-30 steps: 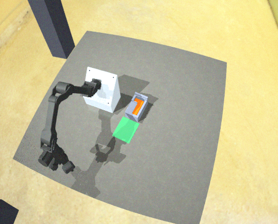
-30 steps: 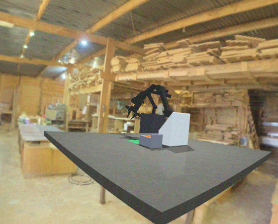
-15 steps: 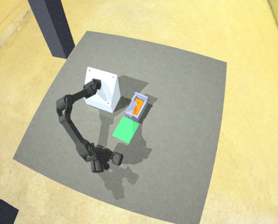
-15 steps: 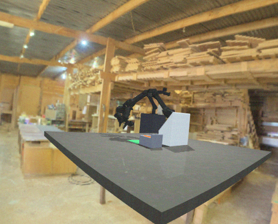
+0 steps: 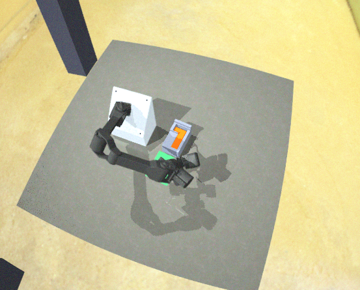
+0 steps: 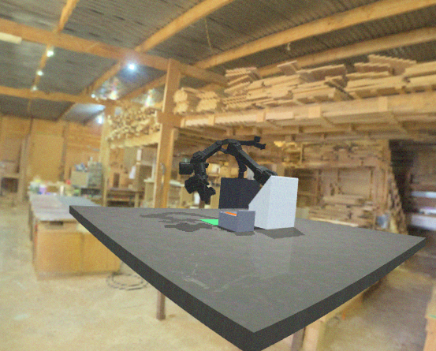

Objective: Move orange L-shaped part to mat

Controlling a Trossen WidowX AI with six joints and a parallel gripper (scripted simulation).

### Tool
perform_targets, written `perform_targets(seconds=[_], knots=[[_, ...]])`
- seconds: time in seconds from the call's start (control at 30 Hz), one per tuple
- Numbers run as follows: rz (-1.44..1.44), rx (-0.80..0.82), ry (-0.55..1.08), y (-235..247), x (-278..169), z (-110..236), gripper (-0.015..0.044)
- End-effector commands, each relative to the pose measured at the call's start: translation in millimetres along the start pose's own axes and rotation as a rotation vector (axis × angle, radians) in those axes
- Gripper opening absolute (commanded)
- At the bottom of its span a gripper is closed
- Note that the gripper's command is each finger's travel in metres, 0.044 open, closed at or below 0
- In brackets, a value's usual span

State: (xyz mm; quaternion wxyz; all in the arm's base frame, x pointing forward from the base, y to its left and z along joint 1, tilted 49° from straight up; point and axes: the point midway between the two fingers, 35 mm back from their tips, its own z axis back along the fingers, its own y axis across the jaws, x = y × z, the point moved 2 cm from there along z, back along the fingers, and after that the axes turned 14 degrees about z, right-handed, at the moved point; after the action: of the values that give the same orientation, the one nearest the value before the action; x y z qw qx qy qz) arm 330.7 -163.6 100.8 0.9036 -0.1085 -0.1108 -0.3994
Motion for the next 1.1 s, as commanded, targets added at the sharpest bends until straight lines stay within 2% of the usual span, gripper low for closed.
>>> perform_targets(seconds=[0.0, 0.23, 0.47, 0.67, 0.87, 1.07], knots=[[0.176, -0.112, 0.06, 38.0, -43.6, -23.8, 0.018], [0.551, -0.358, 0.064, 89.8, -131.7, -54.0, 0.018], [0.907, -0.586, -0.048, 109.1, -207.4, -68.4, 0.018], [0.917, -0.59, -0.053, 106.2, -206.4, -76.3, 0.018], [0.917, -0.594, -0.054, 76.0, -188.1, -128.8, 0.018], [0.916, -0.595, -0.054, 74.1, -187.2, -131.5, 0.018]])
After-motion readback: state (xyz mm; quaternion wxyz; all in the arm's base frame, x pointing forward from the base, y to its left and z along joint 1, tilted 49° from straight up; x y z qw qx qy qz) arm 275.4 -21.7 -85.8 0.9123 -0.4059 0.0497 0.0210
